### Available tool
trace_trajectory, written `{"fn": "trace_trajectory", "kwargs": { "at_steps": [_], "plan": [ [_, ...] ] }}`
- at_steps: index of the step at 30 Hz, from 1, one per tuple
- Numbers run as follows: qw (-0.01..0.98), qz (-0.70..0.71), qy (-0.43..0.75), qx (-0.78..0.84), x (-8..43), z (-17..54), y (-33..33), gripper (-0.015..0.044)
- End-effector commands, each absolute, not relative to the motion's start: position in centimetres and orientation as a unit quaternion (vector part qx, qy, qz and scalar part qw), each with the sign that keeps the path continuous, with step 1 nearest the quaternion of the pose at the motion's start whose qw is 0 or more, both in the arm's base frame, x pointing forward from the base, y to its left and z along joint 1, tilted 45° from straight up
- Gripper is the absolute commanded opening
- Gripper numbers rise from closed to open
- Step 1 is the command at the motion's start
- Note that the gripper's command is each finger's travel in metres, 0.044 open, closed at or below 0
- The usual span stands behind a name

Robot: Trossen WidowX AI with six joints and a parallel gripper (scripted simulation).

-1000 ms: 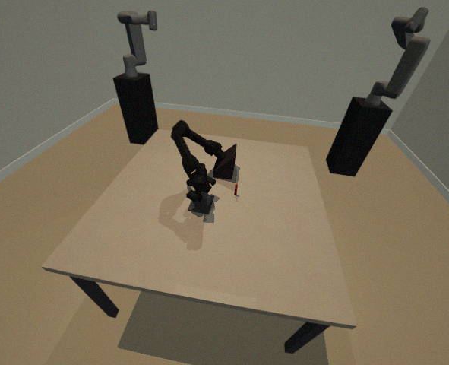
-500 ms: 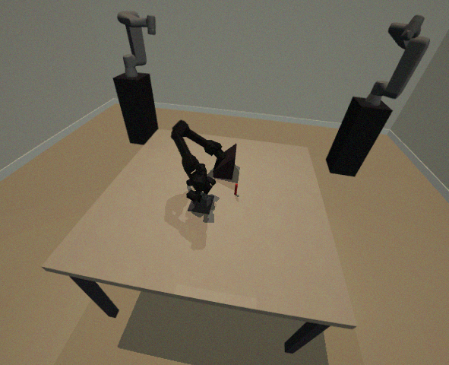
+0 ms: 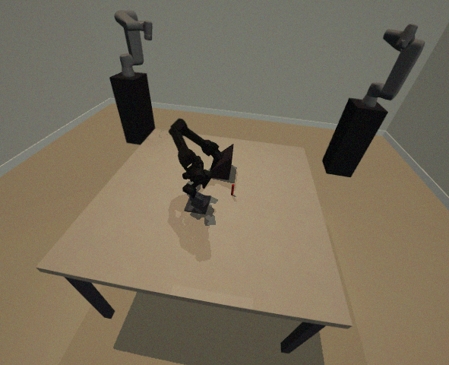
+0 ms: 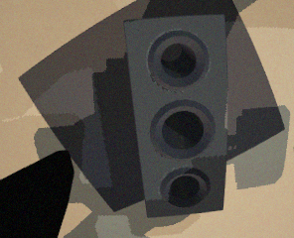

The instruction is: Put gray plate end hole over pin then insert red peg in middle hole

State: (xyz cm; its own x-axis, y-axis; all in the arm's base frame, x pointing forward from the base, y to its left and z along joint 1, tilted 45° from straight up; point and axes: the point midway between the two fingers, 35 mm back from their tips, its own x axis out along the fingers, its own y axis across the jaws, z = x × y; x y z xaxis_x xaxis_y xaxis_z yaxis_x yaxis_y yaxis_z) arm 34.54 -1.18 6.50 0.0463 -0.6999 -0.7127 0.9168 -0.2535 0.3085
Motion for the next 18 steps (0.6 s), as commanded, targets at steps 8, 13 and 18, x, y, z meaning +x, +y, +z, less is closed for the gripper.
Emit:
{"fn": "trace_trajectory", "kwargs": {
  "at_steps": [8, 13, 18],
  "plan": [
    [0.6, -0.672, 0.131, 0.413, 34.5, 10.9, 3.6, 0.044],
    [0.618, -0.663, 0.17, 0.387, 33.7, 9.3, 5.5, 0.044],
    [0.67, -0.622, 0.289, 0.285, 29.8, 4.2, 11.1, 0.044]
  ]
}}
